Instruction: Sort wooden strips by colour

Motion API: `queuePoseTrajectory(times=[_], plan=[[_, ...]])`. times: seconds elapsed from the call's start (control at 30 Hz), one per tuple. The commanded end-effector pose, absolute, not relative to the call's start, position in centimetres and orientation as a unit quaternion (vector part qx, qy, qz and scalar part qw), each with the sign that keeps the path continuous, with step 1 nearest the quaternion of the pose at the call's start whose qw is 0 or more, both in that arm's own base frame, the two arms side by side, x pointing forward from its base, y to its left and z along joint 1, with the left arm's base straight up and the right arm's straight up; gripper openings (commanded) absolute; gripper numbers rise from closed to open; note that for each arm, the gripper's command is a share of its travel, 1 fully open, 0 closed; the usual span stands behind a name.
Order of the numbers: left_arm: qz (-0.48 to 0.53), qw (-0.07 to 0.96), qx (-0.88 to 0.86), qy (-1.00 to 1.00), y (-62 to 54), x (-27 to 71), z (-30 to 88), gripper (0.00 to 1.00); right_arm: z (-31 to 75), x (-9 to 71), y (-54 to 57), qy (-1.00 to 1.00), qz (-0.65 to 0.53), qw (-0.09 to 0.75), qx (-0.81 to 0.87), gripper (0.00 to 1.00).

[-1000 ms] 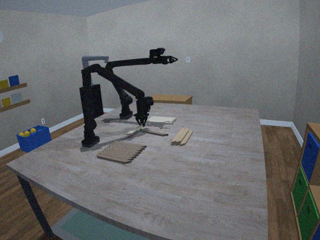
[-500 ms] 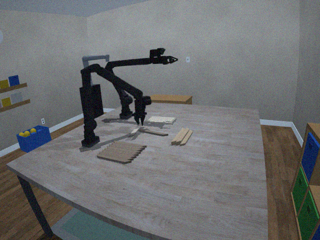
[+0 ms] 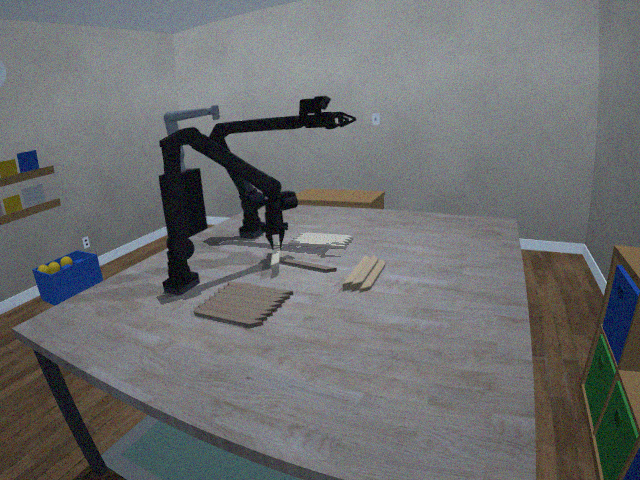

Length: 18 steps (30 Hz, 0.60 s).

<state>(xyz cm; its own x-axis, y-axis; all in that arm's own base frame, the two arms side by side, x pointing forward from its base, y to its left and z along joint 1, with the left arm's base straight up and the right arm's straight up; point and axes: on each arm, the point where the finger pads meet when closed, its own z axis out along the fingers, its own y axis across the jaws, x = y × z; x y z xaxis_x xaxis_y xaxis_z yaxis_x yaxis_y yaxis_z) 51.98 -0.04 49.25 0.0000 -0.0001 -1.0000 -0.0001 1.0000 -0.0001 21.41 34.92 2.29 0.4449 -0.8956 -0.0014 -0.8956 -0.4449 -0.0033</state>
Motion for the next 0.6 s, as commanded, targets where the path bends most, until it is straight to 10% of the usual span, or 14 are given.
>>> queuePoseTrajectory(times=[0.0,0.57], plan=[[0.001,0.708,0.008,0.706,-0.4,51.6,49.3,1.00,2.3,20.4,36.0,0.458,0.002,0.010,-0.889,0.00],[0.000,0.726,0.008,0.687,-0.5,51.4,52.5,1.00,1.9,17.5,36.8,0.317,0.001,0.006,-0.949,0.00]])
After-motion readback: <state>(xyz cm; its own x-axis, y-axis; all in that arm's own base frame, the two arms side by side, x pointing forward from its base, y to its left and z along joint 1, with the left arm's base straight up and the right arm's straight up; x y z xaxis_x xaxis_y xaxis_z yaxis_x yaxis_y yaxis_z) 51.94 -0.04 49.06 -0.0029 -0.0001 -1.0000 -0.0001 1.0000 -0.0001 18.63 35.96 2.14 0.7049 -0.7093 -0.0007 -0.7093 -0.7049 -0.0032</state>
